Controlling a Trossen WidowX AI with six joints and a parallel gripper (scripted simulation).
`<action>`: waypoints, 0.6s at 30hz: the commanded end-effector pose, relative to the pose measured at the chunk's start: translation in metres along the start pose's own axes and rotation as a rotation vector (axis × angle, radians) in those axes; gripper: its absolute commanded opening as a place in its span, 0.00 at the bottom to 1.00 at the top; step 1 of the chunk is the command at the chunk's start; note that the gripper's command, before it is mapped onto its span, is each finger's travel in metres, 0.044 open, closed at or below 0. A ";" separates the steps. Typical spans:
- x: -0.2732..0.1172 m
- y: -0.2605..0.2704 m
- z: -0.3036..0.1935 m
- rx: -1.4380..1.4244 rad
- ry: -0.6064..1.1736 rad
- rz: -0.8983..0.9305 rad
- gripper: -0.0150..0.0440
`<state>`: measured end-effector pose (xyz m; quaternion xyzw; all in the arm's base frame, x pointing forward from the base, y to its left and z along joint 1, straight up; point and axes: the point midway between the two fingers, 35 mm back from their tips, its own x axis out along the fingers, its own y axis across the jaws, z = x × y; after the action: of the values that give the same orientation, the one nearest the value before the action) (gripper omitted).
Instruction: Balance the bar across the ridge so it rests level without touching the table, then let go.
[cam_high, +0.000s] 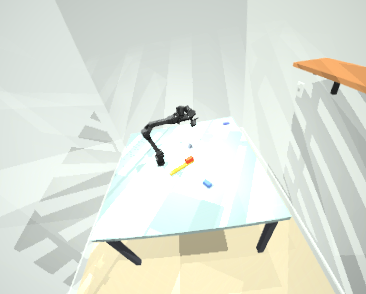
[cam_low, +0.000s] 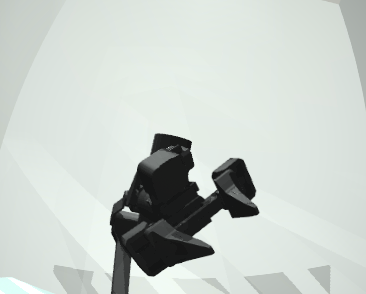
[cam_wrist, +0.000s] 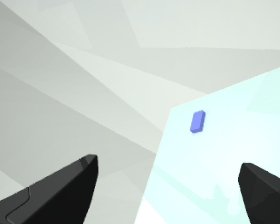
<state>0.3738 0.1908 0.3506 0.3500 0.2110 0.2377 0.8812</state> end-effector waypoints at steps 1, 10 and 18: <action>-0.003 -0.029 0.002 0.112 0.006 -0.098 0.79; -0.023 -0.102 0.004 0.426 -0.010 -0.356 0.79; -0.054 -0.160 0.000 0.717 -0.068 -0.584 0.79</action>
<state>0.3787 0.0727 0.2597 0.5433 0.3342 -0.0730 0.7667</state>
